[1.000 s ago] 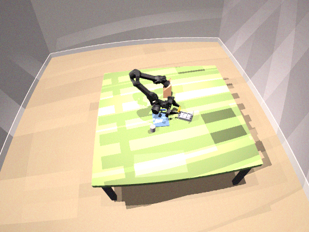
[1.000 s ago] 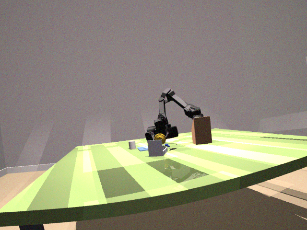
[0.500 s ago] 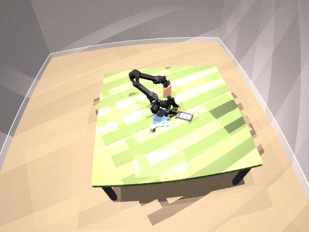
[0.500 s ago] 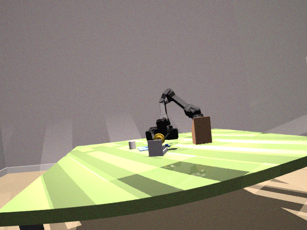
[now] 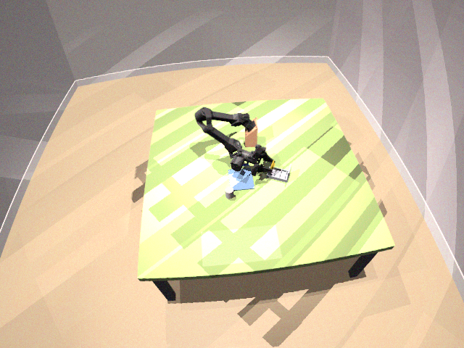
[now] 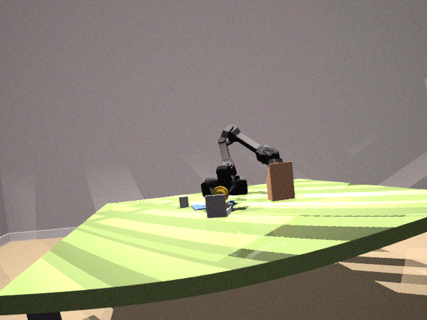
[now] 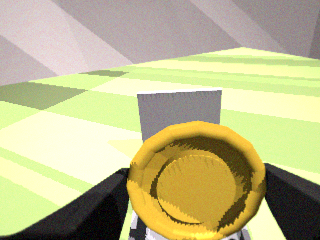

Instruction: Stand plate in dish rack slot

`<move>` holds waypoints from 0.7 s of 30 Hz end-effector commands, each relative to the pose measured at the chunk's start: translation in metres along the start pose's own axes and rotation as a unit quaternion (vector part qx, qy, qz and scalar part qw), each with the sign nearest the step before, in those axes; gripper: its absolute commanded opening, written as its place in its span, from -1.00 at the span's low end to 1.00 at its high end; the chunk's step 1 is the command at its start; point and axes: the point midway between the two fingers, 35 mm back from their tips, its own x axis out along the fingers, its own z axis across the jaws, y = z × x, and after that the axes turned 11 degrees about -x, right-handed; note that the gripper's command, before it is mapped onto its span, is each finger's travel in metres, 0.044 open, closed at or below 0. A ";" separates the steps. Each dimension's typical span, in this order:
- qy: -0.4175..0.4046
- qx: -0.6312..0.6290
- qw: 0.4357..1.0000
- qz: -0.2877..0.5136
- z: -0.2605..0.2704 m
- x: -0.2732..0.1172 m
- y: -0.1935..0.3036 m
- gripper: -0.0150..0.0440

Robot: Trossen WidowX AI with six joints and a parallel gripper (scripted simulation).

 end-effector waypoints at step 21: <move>-0.002 0.002 1.000 0.002 0.009 0.016 0.015 -0.49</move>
